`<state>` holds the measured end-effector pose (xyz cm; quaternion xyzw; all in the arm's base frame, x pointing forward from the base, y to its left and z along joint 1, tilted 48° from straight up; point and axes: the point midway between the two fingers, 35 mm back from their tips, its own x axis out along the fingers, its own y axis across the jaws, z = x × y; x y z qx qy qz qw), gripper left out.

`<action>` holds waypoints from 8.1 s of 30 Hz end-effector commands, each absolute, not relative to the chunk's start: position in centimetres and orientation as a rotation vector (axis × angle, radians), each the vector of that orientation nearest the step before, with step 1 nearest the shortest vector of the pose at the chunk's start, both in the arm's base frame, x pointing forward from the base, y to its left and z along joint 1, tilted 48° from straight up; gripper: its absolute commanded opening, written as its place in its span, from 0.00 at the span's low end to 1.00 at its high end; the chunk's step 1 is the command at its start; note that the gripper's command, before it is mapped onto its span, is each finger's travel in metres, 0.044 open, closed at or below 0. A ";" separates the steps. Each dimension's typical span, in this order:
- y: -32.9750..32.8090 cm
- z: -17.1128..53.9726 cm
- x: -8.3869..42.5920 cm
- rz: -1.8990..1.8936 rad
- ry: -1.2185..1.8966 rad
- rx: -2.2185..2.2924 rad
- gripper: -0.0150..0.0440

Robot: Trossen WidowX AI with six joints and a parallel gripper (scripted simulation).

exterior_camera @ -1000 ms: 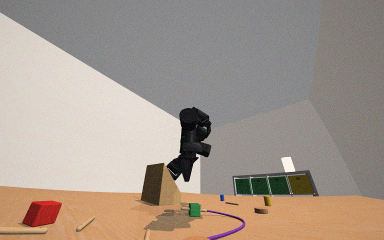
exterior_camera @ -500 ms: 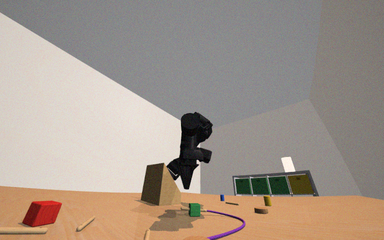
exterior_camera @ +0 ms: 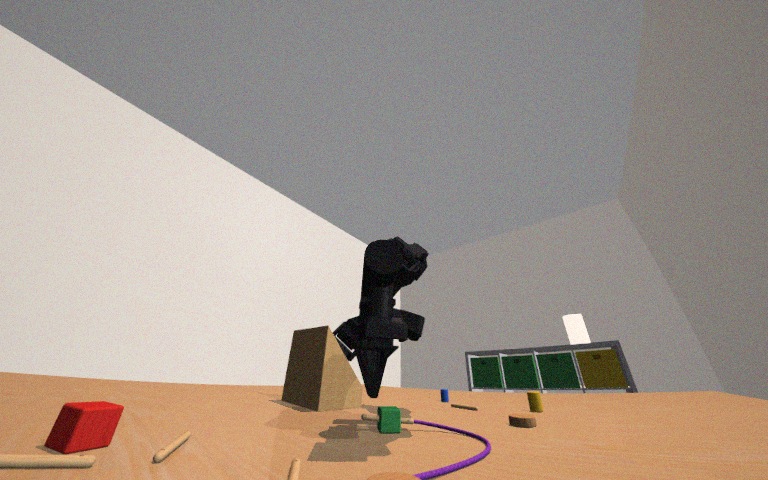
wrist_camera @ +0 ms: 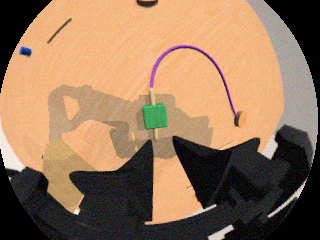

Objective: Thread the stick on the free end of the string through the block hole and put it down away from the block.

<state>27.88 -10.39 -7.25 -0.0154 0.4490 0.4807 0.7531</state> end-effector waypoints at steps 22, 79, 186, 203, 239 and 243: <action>-7.8 -9.5 27.9 1.053 0.980 -0.014 0.46; -8.7 -11.1 26.1 1.028 0.918 0.009 0.25; -17.5 -10.7 20.0 1.028 0.934 0.029 0.61; -19.3 -9.1 19.8 1.021 0.933 0.034 1.00; -18.9 -9.4 19.7 1.023 0.933 0.052 1.00; -18.9 -9.4 19.7 1.023 0.933 0.052 1.00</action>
